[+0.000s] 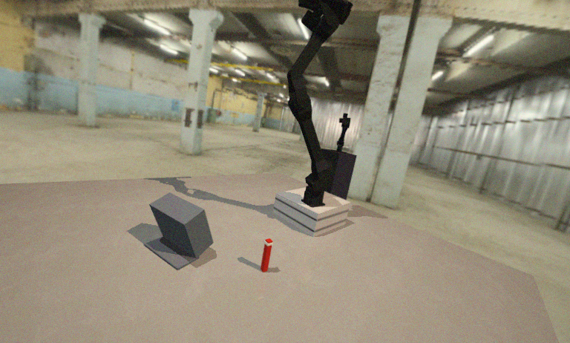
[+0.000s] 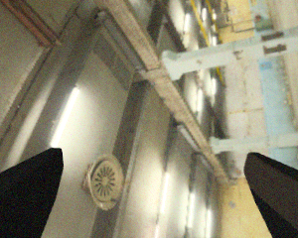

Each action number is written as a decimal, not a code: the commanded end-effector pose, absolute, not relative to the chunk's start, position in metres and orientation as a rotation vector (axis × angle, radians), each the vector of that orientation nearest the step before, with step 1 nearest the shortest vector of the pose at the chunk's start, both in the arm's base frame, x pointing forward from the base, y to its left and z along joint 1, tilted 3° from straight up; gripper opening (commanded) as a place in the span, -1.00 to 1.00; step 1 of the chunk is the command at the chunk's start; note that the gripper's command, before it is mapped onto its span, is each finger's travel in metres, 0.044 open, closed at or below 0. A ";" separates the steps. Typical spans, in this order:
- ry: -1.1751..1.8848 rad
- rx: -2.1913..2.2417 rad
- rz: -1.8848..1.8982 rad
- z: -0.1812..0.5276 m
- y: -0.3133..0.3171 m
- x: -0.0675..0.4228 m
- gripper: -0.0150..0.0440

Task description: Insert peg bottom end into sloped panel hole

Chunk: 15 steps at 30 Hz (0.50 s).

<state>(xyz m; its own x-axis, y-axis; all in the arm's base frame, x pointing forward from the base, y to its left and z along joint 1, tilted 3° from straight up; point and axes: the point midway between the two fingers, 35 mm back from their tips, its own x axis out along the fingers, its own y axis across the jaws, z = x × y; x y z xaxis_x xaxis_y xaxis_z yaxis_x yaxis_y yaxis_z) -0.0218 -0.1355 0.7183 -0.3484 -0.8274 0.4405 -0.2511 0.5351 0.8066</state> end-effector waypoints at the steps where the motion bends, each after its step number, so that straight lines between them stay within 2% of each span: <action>1: -1.875 0.885 -0.798 0.718 -0.135 -0.023 0.95; 2: -1.890 0.885 -0.787 0.719 -0.134 -0.026 1.00; 15: -2.249 0.814 -0.437 0.720 -0.090 -0.101 1.00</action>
<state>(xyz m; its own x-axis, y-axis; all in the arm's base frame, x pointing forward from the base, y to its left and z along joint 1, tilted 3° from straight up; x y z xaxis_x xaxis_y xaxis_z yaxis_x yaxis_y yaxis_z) -0.0808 -0.1044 0.7212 -0.5145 -0.7050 0.4881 -0.3975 0.7005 0.5927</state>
